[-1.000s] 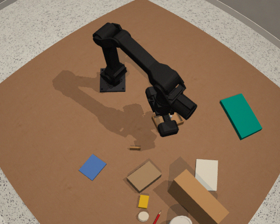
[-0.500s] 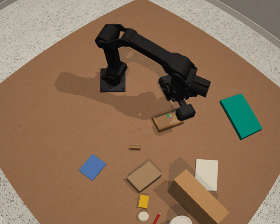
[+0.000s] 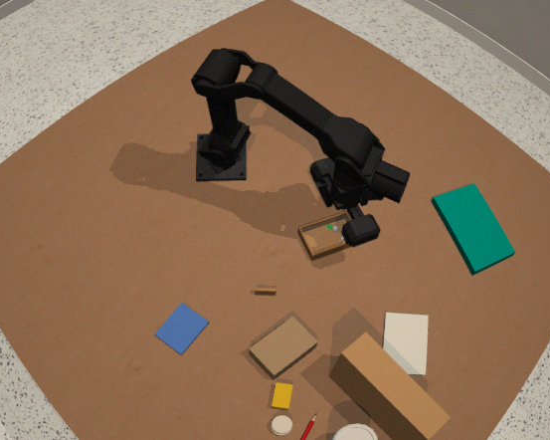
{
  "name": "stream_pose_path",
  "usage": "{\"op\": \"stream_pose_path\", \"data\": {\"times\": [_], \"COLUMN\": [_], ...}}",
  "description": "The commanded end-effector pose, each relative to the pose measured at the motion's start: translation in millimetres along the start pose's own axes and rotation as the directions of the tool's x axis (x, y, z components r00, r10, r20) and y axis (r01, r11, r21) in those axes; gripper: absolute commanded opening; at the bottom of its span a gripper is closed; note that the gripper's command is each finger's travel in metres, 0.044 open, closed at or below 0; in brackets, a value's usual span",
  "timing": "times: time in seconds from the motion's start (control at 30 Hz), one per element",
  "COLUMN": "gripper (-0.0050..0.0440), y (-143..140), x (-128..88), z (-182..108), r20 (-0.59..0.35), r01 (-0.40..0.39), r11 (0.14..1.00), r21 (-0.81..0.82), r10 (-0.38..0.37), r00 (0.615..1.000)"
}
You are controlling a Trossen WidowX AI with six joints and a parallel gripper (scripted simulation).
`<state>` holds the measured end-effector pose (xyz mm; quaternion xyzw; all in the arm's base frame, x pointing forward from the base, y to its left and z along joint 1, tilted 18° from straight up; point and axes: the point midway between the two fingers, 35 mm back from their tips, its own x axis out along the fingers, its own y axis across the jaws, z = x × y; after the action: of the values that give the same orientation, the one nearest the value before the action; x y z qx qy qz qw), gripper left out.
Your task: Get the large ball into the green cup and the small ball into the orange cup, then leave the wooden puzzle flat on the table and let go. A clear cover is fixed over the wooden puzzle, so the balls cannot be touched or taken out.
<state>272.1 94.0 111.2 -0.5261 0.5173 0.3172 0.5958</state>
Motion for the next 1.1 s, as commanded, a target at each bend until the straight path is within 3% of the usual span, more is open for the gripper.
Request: {"op": "stream_pose_path", "data": {"times": [0.0, 0.67, 1.07], "gripper": [0.0440, 0.0440, 0.0440], "y": [2, 2, 2], "x": [11, 40, 46], "z": [-2, -2, -2], "r20": [-0.012, -0.012, -0.012], "r01": [-0.009, -0.009, -0.009], "r11": [1.000, 1.000, 1.000], "r21": [-0.007, -0.007, -0.007], "r10": [0.009, 0.009, 0.009], "r00": [1.000, 1.000, 1.000]}}
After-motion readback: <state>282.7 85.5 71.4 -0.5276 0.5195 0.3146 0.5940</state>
